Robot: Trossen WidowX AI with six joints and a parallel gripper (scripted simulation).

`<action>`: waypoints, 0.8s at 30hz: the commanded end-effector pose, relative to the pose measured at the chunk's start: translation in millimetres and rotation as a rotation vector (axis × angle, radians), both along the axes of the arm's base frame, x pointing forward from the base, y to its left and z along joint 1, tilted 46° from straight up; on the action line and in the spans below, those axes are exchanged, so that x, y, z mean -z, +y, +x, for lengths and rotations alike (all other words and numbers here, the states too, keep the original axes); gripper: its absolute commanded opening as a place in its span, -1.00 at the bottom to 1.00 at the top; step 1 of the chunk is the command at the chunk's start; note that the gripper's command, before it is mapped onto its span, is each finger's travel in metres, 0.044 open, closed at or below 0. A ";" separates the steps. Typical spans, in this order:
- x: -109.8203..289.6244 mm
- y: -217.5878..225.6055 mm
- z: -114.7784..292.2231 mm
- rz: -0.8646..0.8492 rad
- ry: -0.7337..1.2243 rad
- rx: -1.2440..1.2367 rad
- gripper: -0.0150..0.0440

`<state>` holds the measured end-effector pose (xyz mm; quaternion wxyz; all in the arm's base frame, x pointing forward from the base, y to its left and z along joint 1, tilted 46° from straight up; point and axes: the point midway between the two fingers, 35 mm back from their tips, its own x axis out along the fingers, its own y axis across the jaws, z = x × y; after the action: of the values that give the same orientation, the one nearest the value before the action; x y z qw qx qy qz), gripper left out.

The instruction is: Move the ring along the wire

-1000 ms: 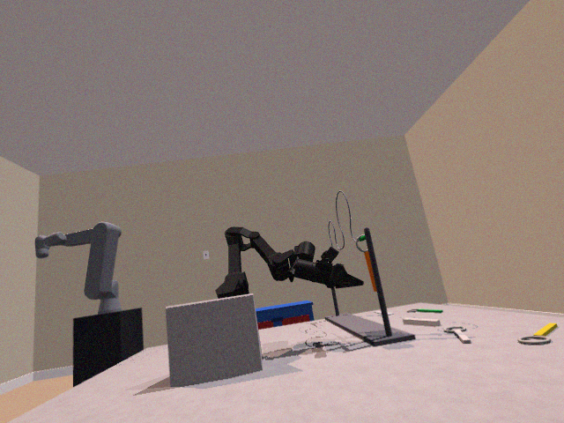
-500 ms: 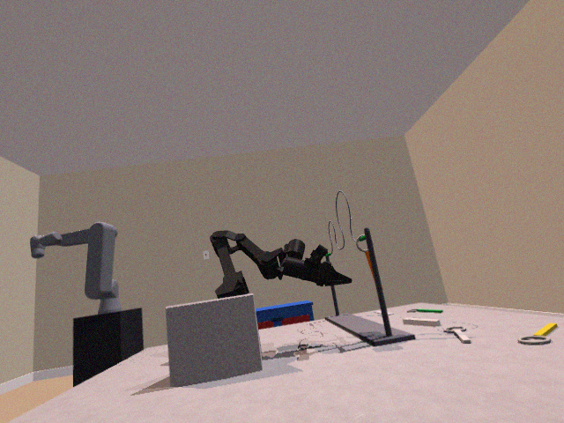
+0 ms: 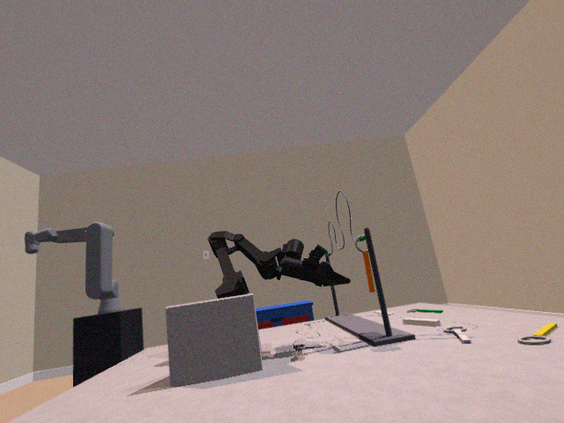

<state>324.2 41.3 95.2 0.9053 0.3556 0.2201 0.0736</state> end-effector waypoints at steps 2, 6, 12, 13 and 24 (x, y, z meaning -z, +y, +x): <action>2.9 0.7 -2.5 -0.004 0.008 -0.007 0.05; 2.9 0.7 -2.5 -0.004 0.008 -0.007 0.05; 2.9 0.7 -2.5 -0.004 0.008 -0.007 0.05; 2.9 0.7 -2.5 -0.004 0.008 -0.007 0.05; -1.6 -1.4 -4.0 0.000 0.002 -0.001 0.23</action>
<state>323.5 41.0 94.9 0.9050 0.3560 0.2211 0.0731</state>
